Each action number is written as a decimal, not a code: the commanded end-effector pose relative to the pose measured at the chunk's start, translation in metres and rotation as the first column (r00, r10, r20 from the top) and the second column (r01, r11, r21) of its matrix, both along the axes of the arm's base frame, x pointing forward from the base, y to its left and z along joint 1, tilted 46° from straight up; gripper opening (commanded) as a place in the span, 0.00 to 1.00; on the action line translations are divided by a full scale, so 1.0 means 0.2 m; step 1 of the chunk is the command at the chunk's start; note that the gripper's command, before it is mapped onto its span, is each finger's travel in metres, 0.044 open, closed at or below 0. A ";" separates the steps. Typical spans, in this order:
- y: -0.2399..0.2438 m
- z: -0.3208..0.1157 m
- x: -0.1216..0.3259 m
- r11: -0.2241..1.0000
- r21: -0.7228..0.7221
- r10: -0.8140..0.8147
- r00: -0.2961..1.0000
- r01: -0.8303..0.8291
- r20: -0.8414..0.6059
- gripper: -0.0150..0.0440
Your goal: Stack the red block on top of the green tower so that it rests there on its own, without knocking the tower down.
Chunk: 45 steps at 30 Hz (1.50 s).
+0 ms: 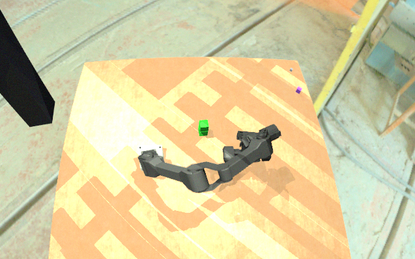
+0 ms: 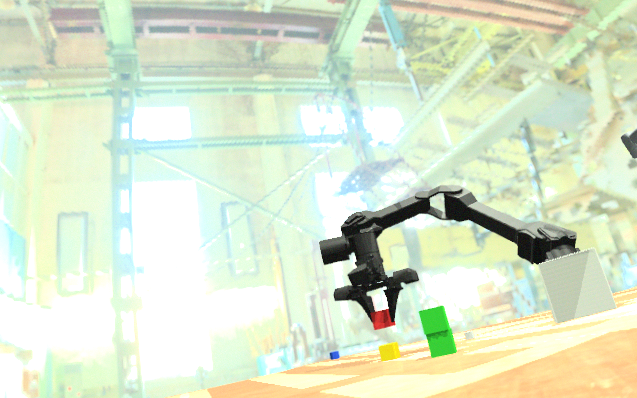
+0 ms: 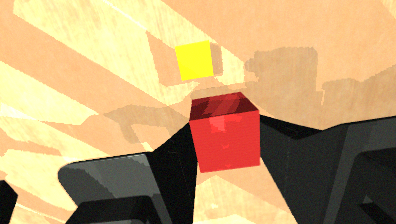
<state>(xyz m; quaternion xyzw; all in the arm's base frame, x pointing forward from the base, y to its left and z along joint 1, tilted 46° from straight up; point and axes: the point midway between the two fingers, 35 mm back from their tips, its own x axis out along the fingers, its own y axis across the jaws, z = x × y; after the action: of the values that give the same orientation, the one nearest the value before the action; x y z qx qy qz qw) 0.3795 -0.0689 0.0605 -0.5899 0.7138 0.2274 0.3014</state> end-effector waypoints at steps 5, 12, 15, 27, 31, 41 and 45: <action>0.14 0.13 0.03 1.000 0.005 0.003 1.000 -0.003 0.010 0.25; 0.19 0.18 0.03 1.000 0.005 0.003 1.000 -0.003 0.010 0.25; 0.18 0.19 0.03 1.000 0.005 0.003 1.000 -0.003 0.010 0.25; 0.51 -0.06 -0.07 0.999 0.034 0.011 1.000 -0.012 0.013 0.25; 0.63 -0.16 -0.15 0.999 0.040 0.012 1.000 -0.012 0.012 0.25; 0.84 -0.34 -0.36 1.000 0.030 -0.003 1.000 0.003 0.023 0.25; 0.90 -0.41 -0.45 1.000 0.024 -0.005 1.000 0.005 0.022 0.25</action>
<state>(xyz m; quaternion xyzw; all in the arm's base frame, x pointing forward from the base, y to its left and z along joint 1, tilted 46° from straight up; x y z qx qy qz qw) 0.3041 0.1009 -0.0103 -0.5873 0.7079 0.2311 0.3171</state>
